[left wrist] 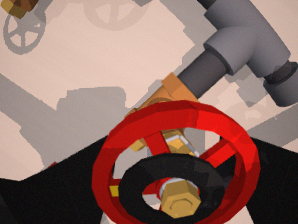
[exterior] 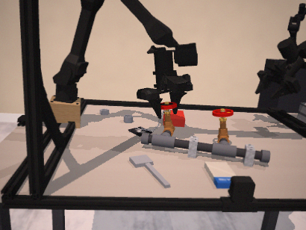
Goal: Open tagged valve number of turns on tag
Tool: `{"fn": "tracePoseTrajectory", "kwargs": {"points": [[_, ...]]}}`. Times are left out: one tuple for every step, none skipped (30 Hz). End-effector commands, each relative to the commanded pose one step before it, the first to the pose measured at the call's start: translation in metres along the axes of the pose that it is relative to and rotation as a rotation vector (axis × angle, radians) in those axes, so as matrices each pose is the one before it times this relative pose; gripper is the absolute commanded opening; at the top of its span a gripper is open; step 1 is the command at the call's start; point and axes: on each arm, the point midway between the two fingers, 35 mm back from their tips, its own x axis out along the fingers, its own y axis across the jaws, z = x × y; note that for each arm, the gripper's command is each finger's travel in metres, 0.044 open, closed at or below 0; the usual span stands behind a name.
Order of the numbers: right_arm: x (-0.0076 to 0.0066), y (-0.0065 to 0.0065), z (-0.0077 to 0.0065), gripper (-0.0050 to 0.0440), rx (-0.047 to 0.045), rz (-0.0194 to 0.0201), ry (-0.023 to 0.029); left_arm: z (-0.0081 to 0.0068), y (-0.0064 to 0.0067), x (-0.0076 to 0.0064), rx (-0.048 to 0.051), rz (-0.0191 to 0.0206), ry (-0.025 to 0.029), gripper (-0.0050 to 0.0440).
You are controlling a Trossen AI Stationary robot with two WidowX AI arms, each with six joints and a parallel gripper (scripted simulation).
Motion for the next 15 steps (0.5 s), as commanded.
{"fn": "tracePoseTrajectory", "kwargs": {"points": [[0.00001, 0.00000, -0.00005, 0.0400, 0.00000, 0.00000, 0.00014, 0.00010, -0.00001, -0.00098, -0.00187, 0.00091, -0.00025, 0.0184], [0.00000, 0.00000, 0.00000, 0.0400, 0.00000, 0.00000, 0.00000, 0.00000, 0.00000, 0.00000, 0.00000, 0.00000, 0.00000, 0.0160], [0.00000, 0.00000, 0.00000, 0.0400, 0.00000, 0.00000, 0.00000, 0.00000, 0.00000, 0.00000, 0.00000, 0.00000, 0.00000, 0.0136], [0.00000, 0.00000, 0.00000, 0.0400, 0.00000, 0.00000, 0.00000, 0.00000, 0.00000, 0.00000, 0.00000, 0.00000, 0.00000, 0.0112], [0.00000, 0.00000, 0.00000, 0.0400, 0.00000, 0.00000, 0.00000, 0.00000, 0.00000, 0.00000, 0.00000, 0.00000, 0.00000, 0.0088], [0.00000, 0.00000, 0.00000, 0.0400, 0.00000, 0.00000, 0.00000, 0.00000, 0.00000, 0.00000, 0.00000, 0.00000, 0.00000, 0.0064], [0.00000, 0.00000, 0.00000, 0.0400, 0.00000, 0.00000, 0.00000, 0.00000, 0.00000, 0.00000, 0.00000, 0.00000, 0.00000, 0.0040], [0.00000, 0.00000, 0.00000, 0.0400, 0.00000, 0.00000, 0.00000, 0.00000, 0.00000, 0.00000, 0.00000, 0.00000, 0.00000, 0.0016], [0.00000, 0.00000, 0.00000, 0.0400, 0.00000, 0.00000, 0.00000, 0.00000, 0.00000, 0.00000, 0.00000, 0.00000, 0.00000, 0.0000], [0.00000, 0.00000, 0.00000, 0.0400, 0.00000, 0.00000, 0.00000, 0.00000, 0.00000, 0.00000, 0.00000, 0.00000, 0.00000, 0.0000], [0.00000, 0.00000, 0.00000, 0.0400, 0.00000, 0.00000, 0.00000, 0.00000, 0.00000, 0.00000, 0.00000, 0.00000, 0.00000, 0.0000], [0.00000, 0.00000, 0.00000, 0.0400, 0.00000, 0.00000, 0.00000, 0.00000, 0.00000, 0.00000, 0.00000, 0.00000, 0.00000, 0.0000], [0.00000, 0.00000, 0.00000, 0.0400, 0.00000, 0.00000, 0.00000, 0.00000, 0.00000, 0.00000, 0.00000, 0.00000, 0.00000, 0.0000], [0.00000, 0.00000, 0.00000, 0.0400, 0.00000, 0.00000, 0.00000, 0.00000, 0.00000, 0.00000, 0.00000, 0.00000, 0.00000, 0.0000], [0.00000, 0.00000, 0.00000, 0.0400, 0.00000, 0.00000, 0.00000, 0.00000, 0.00000, 0.00000, 0.00000, 0.00000, 0.00000, 0.0000]]}}
